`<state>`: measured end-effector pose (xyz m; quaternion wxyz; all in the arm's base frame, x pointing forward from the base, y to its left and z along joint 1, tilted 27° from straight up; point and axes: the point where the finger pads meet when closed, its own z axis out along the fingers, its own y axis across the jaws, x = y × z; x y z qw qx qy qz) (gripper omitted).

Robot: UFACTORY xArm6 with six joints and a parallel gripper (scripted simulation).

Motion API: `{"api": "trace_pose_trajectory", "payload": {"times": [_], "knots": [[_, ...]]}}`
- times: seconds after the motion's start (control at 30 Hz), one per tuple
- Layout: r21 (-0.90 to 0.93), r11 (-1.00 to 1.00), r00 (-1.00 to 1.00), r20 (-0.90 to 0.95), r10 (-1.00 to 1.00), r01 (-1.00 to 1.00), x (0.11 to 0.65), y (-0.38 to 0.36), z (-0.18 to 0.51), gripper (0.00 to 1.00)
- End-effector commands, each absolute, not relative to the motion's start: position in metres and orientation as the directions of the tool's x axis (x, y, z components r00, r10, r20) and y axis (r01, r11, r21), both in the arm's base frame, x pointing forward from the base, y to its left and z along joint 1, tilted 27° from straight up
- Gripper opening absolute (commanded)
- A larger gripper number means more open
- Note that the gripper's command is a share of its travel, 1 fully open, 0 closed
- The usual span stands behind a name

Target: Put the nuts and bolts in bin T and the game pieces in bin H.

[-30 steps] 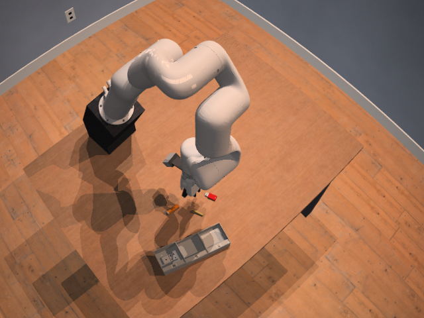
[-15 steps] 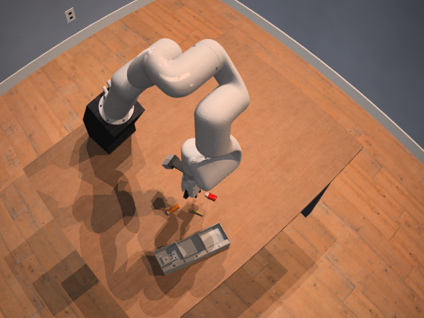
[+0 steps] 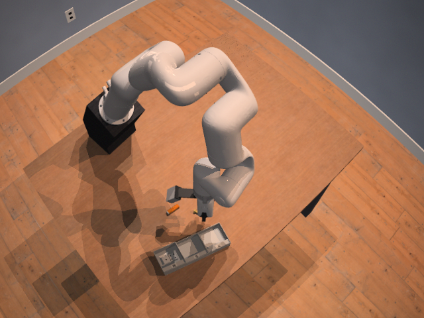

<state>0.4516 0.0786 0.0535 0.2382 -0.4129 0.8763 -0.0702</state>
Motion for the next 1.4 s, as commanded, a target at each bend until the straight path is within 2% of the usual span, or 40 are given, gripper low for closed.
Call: {"api": "trace_pose_trajectory", "payload": {"times": [0.0, 0.4, 1.37], "knots": [[-0.355, 0.523, -0.428, -0.313, -0.848, -0.775, 0.470, 0.074, 0.062, 0.00], [-0.432, 0.177, -0.113, -0.169, -0.979, -0.884, 0.523, 0.061, 0.087, 0.00], [-0.428, 0.166, -0.102, -0.169, -0.980, -0.888, 0.519, 0.061, 0.085, 0.00]]}}
